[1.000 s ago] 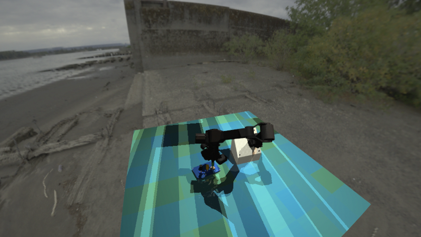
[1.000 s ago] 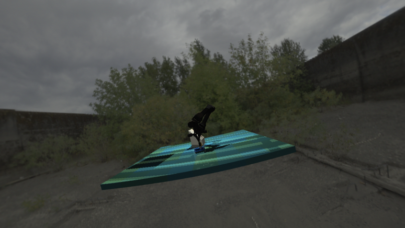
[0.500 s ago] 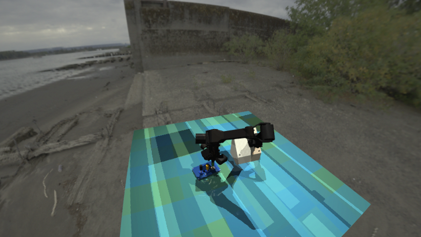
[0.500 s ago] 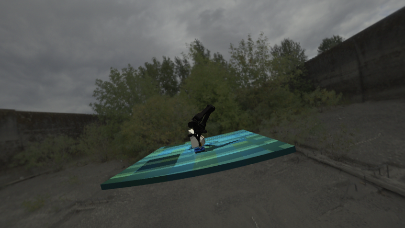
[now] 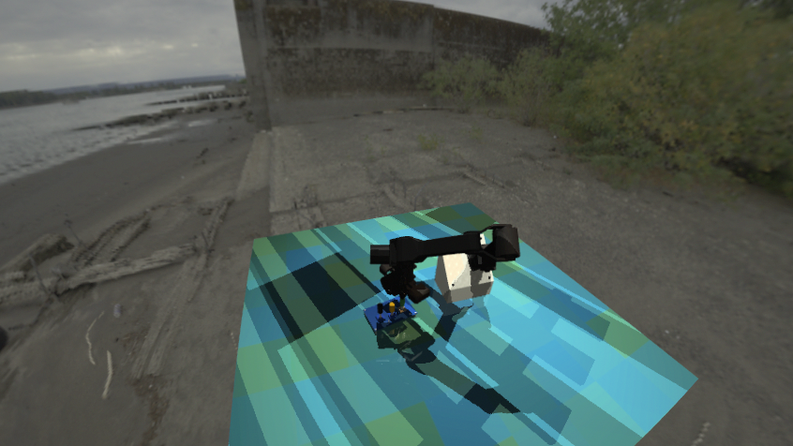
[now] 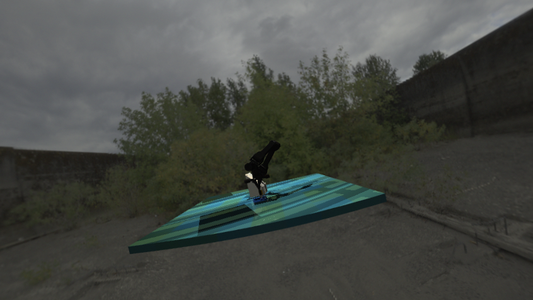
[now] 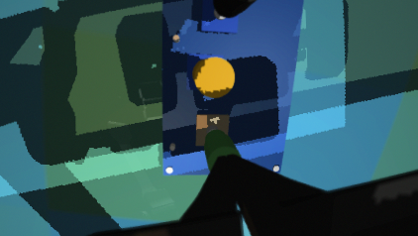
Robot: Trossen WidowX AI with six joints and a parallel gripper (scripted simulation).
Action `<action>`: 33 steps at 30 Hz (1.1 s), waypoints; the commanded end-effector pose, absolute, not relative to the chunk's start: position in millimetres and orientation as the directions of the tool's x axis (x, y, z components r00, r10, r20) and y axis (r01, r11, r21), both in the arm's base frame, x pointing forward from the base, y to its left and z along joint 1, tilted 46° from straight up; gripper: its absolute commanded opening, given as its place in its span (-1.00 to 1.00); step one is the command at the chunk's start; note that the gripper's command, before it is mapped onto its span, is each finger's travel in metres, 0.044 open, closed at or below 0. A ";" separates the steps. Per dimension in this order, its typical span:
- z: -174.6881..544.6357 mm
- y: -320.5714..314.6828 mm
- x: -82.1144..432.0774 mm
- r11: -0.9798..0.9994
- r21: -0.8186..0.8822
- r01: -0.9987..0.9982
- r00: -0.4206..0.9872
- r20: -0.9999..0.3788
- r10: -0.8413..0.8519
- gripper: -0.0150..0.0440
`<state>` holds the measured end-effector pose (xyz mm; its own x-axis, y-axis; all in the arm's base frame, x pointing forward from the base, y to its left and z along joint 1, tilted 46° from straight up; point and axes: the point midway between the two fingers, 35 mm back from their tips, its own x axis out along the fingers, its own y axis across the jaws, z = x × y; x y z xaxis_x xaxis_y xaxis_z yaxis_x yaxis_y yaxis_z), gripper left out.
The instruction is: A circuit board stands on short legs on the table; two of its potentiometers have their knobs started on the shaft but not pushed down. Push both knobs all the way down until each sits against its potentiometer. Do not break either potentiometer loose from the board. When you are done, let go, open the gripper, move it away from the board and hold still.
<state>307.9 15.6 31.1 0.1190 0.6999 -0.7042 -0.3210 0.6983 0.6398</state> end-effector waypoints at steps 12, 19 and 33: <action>25.5 23.6 310.1 0.692 0.640 -0.333 0.112 -0.702 0.703 -0.49; 24.8 24.4 310.3 0.692 0.640 -0.333 0.112 -0.702 0.703 -0.49; 23.5 25.7 310.5 0.692 0.640 -0.333 0.112 -0.702 0.703 -0.49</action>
